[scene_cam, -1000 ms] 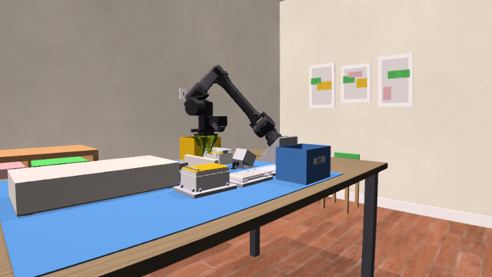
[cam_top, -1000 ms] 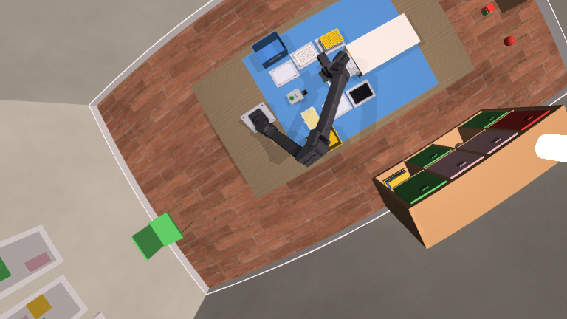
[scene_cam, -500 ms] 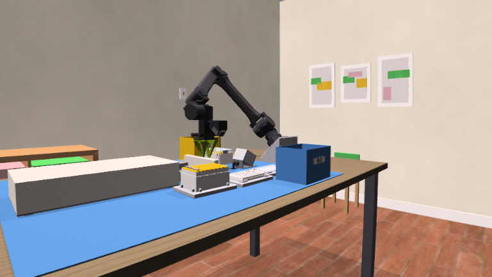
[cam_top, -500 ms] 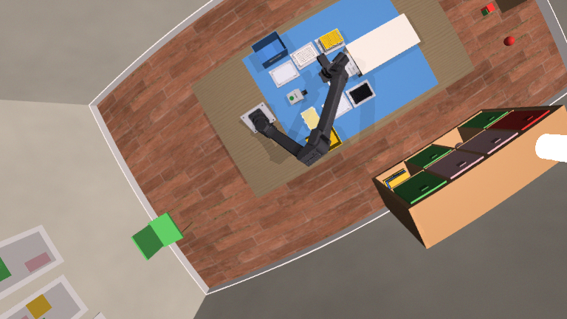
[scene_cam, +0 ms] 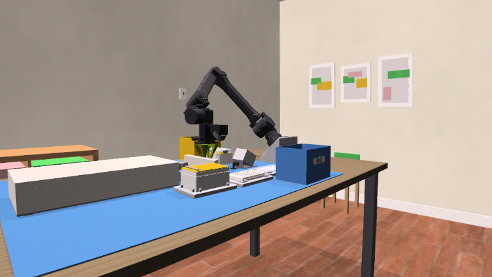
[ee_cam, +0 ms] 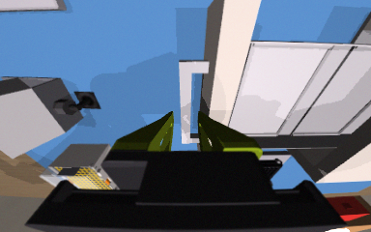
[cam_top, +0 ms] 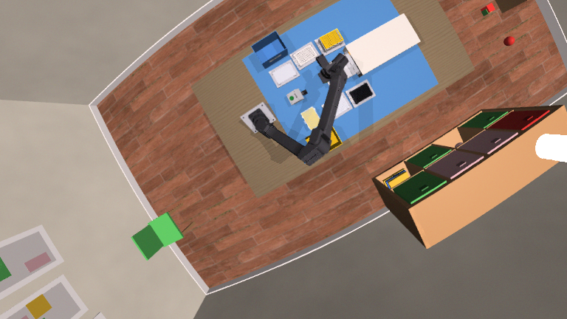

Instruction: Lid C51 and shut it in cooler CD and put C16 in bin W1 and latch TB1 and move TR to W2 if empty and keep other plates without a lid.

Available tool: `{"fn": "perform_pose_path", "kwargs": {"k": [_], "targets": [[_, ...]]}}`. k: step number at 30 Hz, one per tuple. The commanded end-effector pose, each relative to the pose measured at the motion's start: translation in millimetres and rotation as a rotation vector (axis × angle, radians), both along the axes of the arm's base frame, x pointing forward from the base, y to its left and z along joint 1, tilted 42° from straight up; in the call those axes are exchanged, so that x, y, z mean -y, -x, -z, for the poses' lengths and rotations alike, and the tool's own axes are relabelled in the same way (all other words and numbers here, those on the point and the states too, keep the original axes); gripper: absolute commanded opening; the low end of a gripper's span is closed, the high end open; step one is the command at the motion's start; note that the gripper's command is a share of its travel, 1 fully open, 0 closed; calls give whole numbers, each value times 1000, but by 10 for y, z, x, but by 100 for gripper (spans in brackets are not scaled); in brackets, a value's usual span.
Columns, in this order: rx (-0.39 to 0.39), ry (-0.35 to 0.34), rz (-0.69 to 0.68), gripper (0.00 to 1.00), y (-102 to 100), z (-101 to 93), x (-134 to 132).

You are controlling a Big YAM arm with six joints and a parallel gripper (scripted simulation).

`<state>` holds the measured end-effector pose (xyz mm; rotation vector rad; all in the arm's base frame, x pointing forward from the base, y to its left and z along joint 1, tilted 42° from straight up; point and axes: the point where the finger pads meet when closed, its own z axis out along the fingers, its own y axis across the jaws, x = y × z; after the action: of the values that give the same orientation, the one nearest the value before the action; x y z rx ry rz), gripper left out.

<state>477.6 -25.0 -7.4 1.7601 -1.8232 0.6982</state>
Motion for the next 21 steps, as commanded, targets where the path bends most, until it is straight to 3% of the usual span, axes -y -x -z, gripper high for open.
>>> {"fn": "perform_pose_path", "kwargs": {"k": [1, 21], "targets": [[-5, 1, -1, 30, -16, 106, 88], [4, 0, -1, 30, -54, 161, 149]]}}
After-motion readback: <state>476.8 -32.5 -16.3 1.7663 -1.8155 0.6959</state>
